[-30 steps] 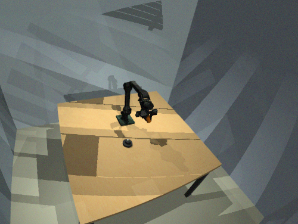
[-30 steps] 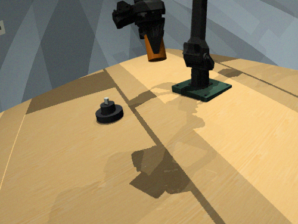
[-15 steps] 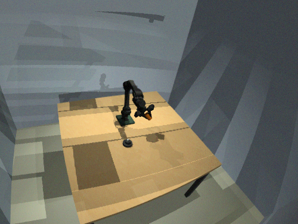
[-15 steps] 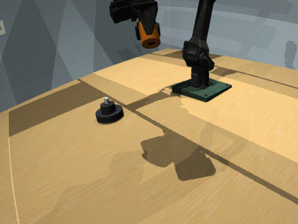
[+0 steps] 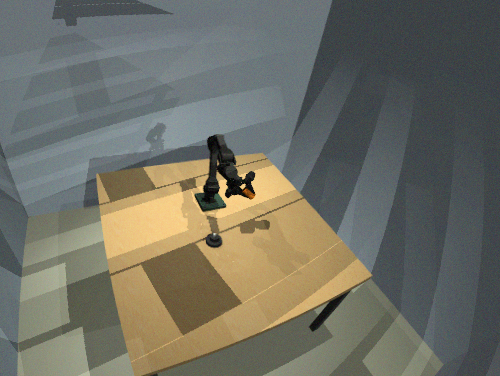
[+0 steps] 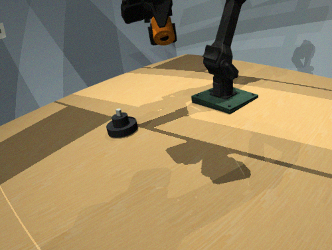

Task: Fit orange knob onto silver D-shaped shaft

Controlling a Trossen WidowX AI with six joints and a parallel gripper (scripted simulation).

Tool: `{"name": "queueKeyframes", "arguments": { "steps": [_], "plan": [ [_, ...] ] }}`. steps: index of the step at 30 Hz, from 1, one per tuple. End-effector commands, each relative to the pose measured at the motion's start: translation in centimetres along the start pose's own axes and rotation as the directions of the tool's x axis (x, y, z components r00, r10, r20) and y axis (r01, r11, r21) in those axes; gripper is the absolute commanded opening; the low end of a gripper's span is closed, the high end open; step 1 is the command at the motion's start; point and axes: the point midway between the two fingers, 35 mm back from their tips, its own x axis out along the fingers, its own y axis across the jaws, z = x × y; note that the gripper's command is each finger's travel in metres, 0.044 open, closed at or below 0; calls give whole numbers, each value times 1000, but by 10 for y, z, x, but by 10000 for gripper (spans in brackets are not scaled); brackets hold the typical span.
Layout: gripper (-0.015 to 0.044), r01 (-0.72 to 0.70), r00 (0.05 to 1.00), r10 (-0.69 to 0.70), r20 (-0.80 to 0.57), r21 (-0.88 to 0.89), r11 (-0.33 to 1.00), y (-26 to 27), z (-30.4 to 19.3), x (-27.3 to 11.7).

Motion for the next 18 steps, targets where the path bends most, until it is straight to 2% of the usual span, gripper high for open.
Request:
{"name": "queueKeyframes", "arguments": {
  "steps": [1,9,10,18],
  "plan": [
    [0,-44,999,44,-3,-2,999,0,-1,-1],
    [0,-120,993,120,-3,-2,993,-3,-1,0],
    [0,-82,997,82,0,-1,997,-3,0,0],
    [0,-82,997,82,0,-1,997,-3,0,0]
  ]
}}
